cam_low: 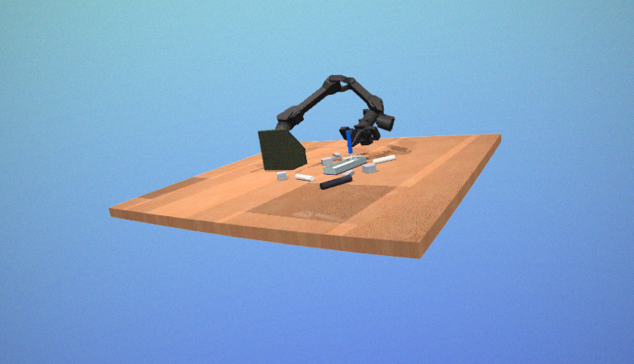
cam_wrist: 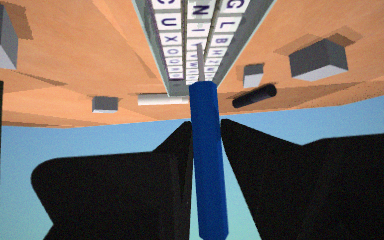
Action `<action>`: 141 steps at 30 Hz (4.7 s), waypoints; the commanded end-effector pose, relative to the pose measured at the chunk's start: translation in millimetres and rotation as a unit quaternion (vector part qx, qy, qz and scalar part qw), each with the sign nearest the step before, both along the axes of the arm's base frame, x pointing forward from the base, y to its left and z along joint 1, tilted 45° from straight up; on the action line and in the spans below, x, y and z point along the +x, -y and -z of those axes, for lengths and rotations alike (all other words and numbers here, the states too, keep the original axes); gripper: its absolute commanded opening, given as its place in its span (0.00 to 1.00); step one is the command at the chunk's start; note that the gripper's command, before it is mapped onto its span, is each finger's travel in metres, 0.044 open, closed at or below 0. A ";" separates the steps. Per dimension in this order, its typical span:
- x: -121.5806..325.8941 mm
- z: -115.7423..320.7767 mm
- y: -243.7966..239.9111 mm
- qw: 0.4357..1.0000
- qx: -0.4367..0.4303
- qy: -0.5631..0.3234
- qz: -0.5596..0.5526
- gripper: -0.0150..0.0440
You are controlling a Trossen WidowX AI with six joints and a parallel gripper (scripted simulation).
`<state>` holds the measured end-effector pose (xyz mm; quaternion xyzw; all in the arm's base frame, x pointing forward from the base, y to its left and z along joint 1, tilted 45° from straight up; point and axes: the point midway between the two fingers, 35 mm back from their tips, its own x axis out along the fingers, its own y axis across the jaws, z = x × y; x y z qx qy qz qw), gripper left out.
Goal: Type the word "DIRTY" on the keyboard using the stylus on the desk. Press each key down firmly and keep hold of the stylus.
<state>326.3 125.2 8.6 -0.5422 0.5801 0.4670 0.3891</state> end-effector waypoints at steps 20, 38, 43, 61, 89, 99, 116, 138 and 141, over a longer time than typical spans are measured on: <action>-1.3 7.6 -7.4 1.000 0.001 -0.001 0.002 0.39; -1.6 9.5 -9.3 1.000 0.001 -0.001 0.002 0.39; -0.9 4.6 -4.4 1.000 0.001 -0.001 0.002 0.39; 0.2 -14.5 15.1 1.000 0.003 -0.001 0.003 0.40; -22.4 32.7 58.6 1.000 0.000 -0.001 0.002 0.25; -22.4 41.5 51.0 1.000 0.000 -0.001 0.002 0.39; -22.8 47.0 45.9 1.000 0.000 -0.001 0.002 0.39; -23.7 53.4 39.5 1.000 0.000 -0.001 0.002 0.39; -23.9 54.3 38.7 1.000 0.001 -0.001 0.002 0.39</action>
